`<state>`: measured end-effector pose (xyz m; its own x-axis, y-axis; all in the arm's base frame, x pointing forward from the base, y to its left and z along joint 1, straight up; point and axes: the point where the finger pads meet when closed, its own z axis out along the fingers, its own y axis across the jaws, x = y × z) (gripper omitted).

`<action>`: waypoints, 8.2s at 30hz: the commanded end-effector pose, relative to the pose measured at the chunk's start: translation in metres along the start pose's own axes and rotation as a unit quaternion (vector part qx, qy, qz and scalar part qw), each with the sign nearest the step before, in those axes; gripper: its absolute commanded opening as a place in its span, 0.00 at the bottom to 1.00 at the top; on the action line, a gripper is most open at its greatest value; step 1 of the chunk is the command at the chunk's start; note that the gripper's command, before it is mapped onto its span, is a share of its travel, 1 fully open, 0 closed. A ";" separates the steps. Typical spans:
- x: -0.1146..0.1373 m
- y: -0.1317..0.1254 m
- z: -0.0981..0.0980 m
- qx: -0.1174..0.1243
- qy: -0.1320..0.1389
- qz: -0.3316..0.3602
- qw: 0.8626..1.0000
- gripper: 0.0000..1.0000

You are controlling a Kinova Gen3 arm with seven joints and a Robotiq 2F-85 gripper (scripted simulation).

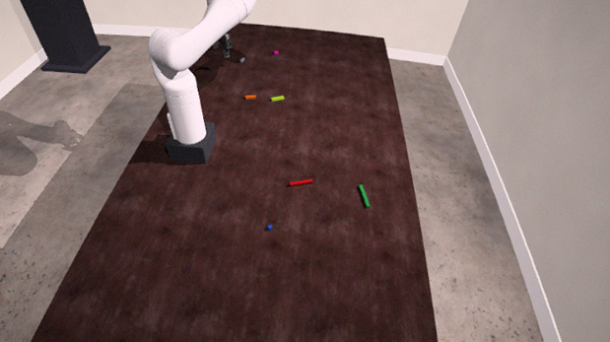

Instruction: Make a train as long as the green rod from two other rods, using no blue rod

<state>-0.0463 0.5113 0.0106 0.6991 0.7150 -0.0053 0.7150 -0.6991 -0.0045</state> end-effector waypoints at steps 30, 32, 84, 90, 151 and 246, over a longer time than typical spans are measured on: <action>0.000 0.000 -0.001 0.001 0.001 0.000 1.000 1.00; 0.000 0.000 -0.001 0.001 0.001 0.000 1.000 1.00; -0.029 0.197 -0.002 0.001 0.002 0.708 0.707 1.00; -0.029 0.197 -0.002 0.001 0.002 0.708 0.706 1.00; -0.029 0.197 -0.002 0.001 0.002 0.708 0.706 1.00; 0.028 0.254 -0.001 0.001 0.000 0.707 0.707 1.00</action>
<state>0.1550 0.3535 0.0095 0.7150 -0.6991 -0.0054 -0.6991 -0.7150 0.0054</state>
